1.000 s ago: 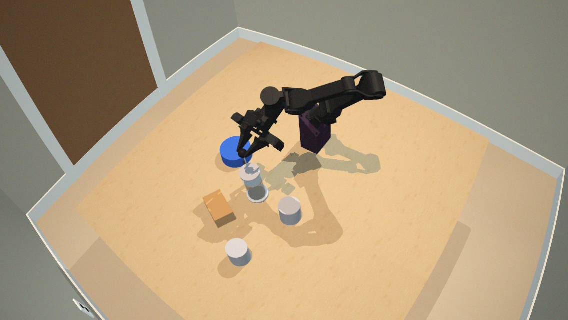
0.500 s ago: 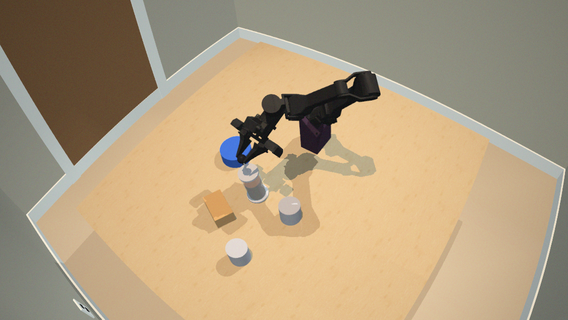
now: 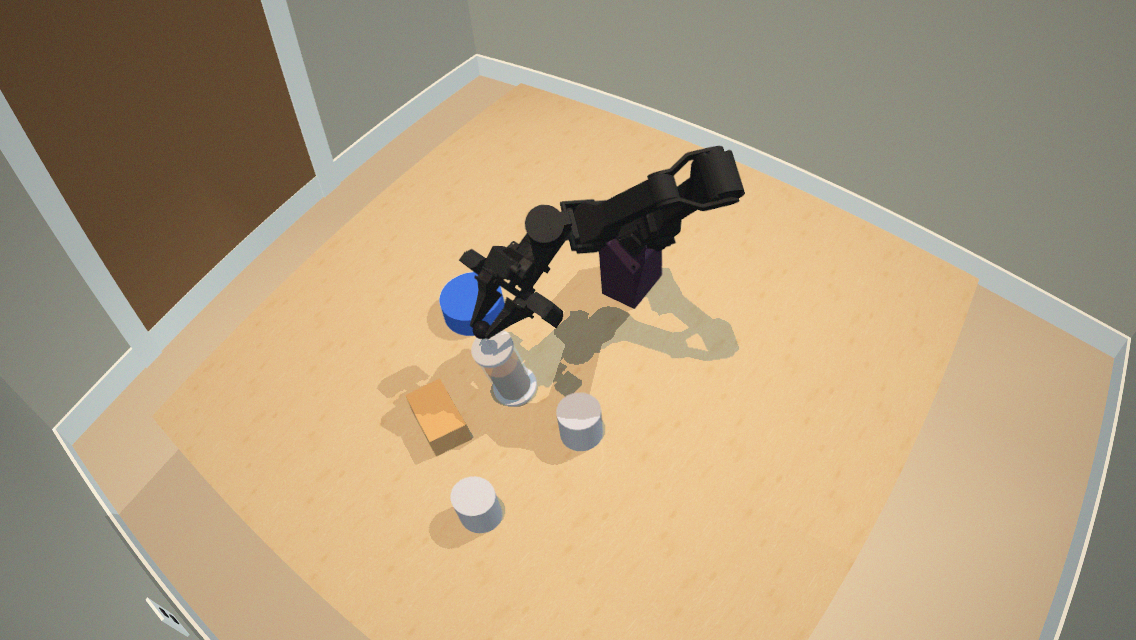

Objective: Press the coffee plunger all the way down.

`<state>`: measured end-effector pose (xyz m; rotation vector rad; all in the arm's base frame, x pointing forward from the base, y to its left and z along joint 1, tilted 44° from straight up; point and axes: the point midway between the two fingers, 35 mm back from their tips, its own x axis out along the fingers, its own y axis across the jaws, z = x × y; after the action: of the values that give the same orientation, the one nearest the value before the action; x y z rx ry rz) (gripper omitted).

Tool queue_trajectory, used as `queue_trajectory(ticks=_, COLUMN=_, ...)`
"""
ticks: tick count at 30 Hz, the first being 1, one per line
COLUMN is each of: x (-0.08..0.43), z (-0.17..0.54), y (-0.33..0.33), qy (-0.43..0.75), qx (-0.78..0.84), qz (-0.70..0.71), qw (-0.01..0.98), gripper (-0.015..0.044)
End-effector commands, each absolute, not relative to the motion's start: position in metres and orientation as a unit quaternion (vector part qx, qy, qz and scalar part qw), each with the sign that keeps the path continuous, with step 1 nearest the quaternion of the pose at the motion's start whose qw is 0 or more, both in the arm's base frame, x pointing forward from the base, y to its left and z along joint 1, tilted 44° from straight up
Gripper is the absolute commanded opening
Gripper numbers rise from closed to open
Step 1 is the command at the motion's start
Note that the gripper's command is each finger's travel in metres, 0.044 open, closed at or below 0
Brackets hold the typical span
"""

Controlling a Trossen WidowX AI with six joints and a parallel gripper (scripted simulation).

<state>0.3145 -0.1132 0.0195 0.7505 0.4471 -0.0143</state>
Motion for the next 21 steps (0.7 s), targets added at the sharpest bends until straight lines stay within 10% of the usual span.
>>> queue_trajectory(ticks=1, x=0.3128, z=0.0037, y=-0.0961, qy=0.242, qx=0.38, qz=0.003, qw=0.892, gripper=0.0117)
queue_trajectory(ticks=21, x=0.3202, z=0.0028, y=-0.1006, qy=0.242, qx=0.38, qz=0.003, qw=0.893, gripper=0.0117)
